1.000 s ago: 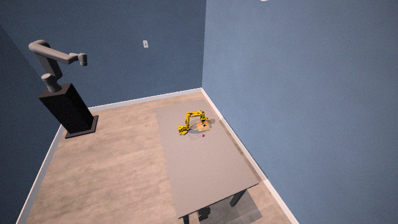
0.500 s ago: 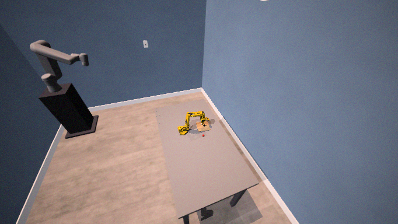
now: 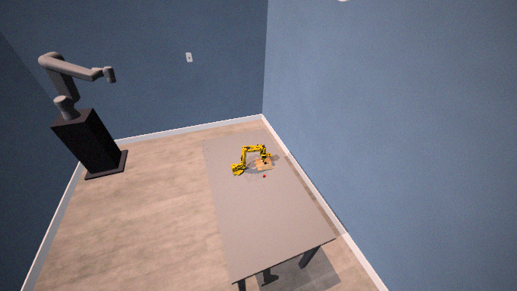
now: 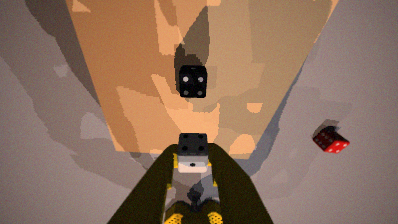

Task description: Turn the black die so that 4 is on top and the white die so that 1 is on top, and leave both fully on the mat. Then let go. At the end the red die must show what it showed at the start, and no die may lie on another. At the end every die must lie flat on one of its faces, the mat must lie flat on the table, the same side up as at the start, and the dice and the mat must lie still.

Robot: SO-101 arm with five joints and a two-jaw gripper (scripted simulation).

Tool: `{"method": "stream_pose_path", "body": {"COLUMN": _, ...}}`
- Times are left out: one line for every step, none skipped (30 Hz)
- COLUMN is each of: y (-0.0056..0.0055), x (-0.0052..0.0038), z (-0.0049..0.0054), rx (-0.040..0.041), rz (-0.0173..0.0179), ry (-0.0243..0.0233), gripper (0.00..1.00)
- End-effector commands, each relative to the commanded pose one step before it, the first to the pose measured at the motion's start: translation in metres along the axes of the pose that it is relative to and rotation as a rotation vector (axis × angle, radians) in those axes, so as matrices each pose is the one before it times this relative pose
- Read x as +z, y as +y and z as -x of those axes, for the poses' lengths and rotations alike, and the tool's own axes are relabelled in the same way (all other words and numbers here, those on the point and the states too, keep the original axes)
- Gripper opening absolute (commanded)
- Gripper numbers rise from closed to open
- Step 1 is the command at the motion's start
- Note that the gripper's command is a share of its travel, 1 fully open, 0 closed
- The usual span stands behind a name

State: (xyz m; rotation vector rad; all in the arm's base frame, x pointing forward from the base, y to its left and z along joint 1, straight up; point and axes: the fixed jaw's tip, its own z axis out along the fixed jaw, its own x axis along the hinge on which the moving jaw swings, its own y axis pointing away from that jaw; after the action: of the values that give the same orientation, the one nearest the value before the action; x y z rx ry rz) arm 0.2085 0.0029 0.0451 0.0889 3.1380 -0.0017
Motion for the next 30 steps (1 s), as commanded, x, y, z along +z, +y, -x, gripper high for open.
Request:
{"method": "stream_pose_path", "body": {"y": -0.00169, "x": -0.006401, "z": 0.00538, "rx": 0.00371, "rz": 0.00258, "ry": -0.05638, "gripper": 0.00}}
{"method": "stream_pose_path", "body": {"y": 0.00000, "x": 0.000720, "z": -0.00001, "rx": 0.00000, "rz": 0.00000, "ry": 0.00000, "gripper": 0.00}}
{"method": "stream_pose_path", "body": {"y": 0.00000, "x": 0.000648, "z": -0.00001, "rx": 0.00000, "rz": 0.00000, "ry": 0.00000, "gripper": 0.00}}
{"method": "stream_pose_path", "body": {"y": 0.00001, "x": 0.000522, "z": -0.00001, "rx": 0.00000, "rz": 0.00000, "ry": 0.00000, "gripper": 0.00}}
{"method": "stream_pose_path", "body": {"y": 0.00000, "x": 0.000384, "z": -0.00001, "rx": 0.00000, "rz": 0.00000, "ry": 0.00000, "gripper": 0.00}}
{"method": "stream_pose_path", "body": {"y": 0.00000, "x": 0.000234, "z": -0.00001, "rx": 0.00000, "rz": 0.00000, "ry": 0.00000, "gripper": 0.00}}
{"method": "stream_pose_path", "body": {"y": 0.00000, "x": 0.000096, "z": 0.00000, "rx": 0.00000, "rz": 0.00000, "ry": 0.00000, "gripper": 0.00}}
{"method": "stream_pose_path", "body": {"y": 0.00000, "x": 0.000018, "z": 0.00000, "rx": 0.00000, "rz": 0.00000, "ry": 0.00000, "gripper": 0.00}}
{"method": "stream_pose_path", "body": {"y": 0.00000, "x": 0.000000, "z": 0.00000, "rx": 0.00000, "rz": 0.00000, "ry": 0.00000, "gripper": 0.00}}
{"method": "stream_pose_path", "body": {"y": 0.00000, "x": 0.000000, "z": 0.00000, "rx": 0.00000, "rz": 0.00000, "ry": 0.00000, "gripper": 0.00}}
{"method": "stream_pose_path", "body": {"y": 0.00000, "x": 0.000015, "z": 0.00000, "rx": 0.00002, "rz": 0.00001, "ry": 0.00001, "gripper": 0.00}}
{"method": "stream_pose_path", "body": {"y": 0.00000, "x": 0.000102, "z": 0.00000, "rx": 0.00000, "rz": 0.00000, "ry": 0.00000, "gripper": 0.00}}
{"method": "stream_pose_path", "body": {"y": 0.00000, "x": 0.000234, "z": 0.00000, "rx": 0.00000, "rz": 0.00000, "ry": 0.00000, "gripper": 0.00}}
{"method": "stream_pose_path", "body": {"y": 0.00000, "x": 0.000384, "z": 0.00000, "rx": 0.00000, "rz": 0.00000, "ry": 0.00000, "gripper": 0.00}}
{"method": "stream_pose_path", "body": {"y": 0.00001, "x": 0.000529, "z": 0.00000, "rx": 0.00000, "rz": 0.00000, "ry": 0.00000, "gripper": 0.00}}
{"method": "stream_pose_path", "body": {"y": 0.00000, "x": 0.000649, "z": 0.00000, "rx": 0.00000, "rz": 0.00000, "ry": 0.00000, "gripper": 0.00}}
{"method": "stream_pose_path", "body": {"y": 0.00000, "x": 0.000720, "z": -0.00001, "rx": 0.00000, "rz": 0.00000, "ry": 0.00000, "gripper": 0.00}}
{"method": "stream_pose_path", "body": {"y": 0.00000, "x": 0.000751, "z": 0.00000, "rx": 0.00000, "rz": 0.00000, "ry": 0.00000, "gripper": 0.00}}
{"method": "stream_pose_path", "body": {"y": 0.00000, "x": 0.000720, "z": -0.00001, "rx": 0.00000, "rz": 0.00000, "ry": 0.00000, "gripper": 0.00}}
{"method": "stream_pose_path", "body": {"y": 0.00000, "x": 0.000642, "z": -0.00001, "rx": 0.00000, "rz": 0.00000, "ry": 0.00000, "gripper": 0.00}}
{"method": "stream_pose_path", "body": {"y": 0.00000, "x": 0.000528, "z": -0.00001, "rx": 0.00000, "rz": 0.00000, "ry": 0.00000, "gripper": 0.00}}
{"method": "stream_pose_path", "body": {"y": 0.00000, "x": 0.000384, "z": -0.00001, "rx": 0.00000, "rz": 0.00000, "ry": 0.00000, "gripper": 0.00}}
{"method": "stream_pose_path", "body": {"y": 0.00000, "x": 0.000234, "z": 0.00000, "rx": 0.00000, "rz": 0.00000, "ry": 0.00000, "gripper": 0.00}}
{"method": "stream_pose_path", "body": {"y": 0.00000, "x": 0.000096, "z": 0.00000, "rx": 0.00000, "rz": 0.00000, "ry": 0.00000, "gripper": 0.00}}
{"method": "stream_pose_path", "body": {"y": 0.00000, "x": 0.000018, "z": 0.00000, "rx": 0.00000, "rz": 0.00000, "ry": 0.00000, "gripper": 0.00}}
{"method": "stream_pose_path", "body": {"y": 0.00000, "x": 0.000000, "z": 0.00000, "rx": 0.00000, "rz": 0.00000, "ry": 0.00000, "gripper": 0.00}}
{"method": "stream_pose_path", "body": {"y": 0.00000, "x": 0.000000, "z": 0.00000, "rx": 0.00000, "rz": 0.00000, "ry": 0.00000, "gripper": 0.00}}
{"method": "stream_pose_path", "body": {"y": 0.00000, "x": 0.000017, "z": 0.00000, "rx": -0.00002, "rz": -0.00001, "ry": -0.00002, "gripper": 0.00}}
{"method": "stream_pose_path", "body": {"y": 0.00000, "x": 0.000096, "z": 0.00000, "rx": 0.00000, "rz": 0.00000, "ry": 0.00000, "gripper": 0.00}}
{"method": "stream_pose_path", "body": {"y": 0.00000, "x": 0.000234, "z": 0.00000, "rx": 0.00000, "rz": 0.00000, "ry": 0.00000, "gripper": 0.00}}
